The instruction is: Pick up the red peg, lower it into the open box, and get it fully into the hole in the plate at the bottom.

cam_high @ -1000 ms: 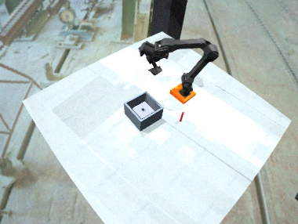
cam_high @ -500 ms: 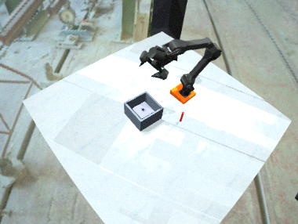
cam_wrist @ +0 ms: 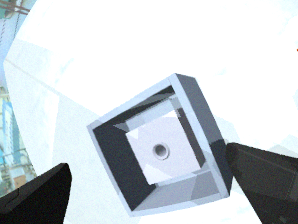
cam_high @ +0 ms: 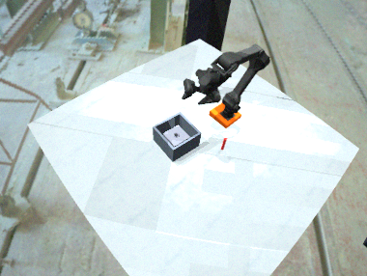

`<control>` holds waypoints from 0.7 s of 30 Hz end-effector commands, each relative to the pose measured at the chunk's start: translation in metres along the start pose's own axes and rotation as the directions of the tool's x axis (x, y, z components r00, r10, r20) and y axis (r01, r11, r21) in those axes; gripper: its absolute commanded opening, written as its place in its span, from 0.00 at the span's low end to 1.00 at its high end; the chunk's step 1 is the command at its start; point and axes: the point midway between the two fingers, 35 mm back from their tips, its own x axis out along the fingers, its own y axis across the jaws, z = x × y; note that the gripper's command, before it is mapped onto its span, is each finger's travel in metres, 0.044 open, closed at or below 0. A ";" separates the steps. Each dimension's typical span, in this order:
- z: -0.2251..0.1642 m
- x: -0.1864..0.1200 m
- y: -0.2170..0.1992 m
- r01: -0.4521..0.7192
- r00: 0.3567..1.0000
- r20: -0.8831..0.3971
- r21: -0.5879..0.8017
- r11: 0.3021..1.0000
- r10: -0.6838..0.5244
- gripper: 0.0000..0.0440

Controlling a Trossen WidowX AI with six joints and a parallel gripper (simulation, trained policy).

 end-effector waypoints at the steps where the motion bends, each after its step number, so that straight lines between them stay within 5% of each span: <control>1: -0.018 -0.009 -0.009 0.011 0.999 -0.052 -0.113 0.994 -0.017 1.00; 10: -0.058 -0.015 -0.047 0.070 0.984 -0.122 -0.393 0.917 -0.128 1.00; 21: -0.097 0.002 -0.111 0.135 0.951 -0.119 -0.672 0.728 -0.286 1.00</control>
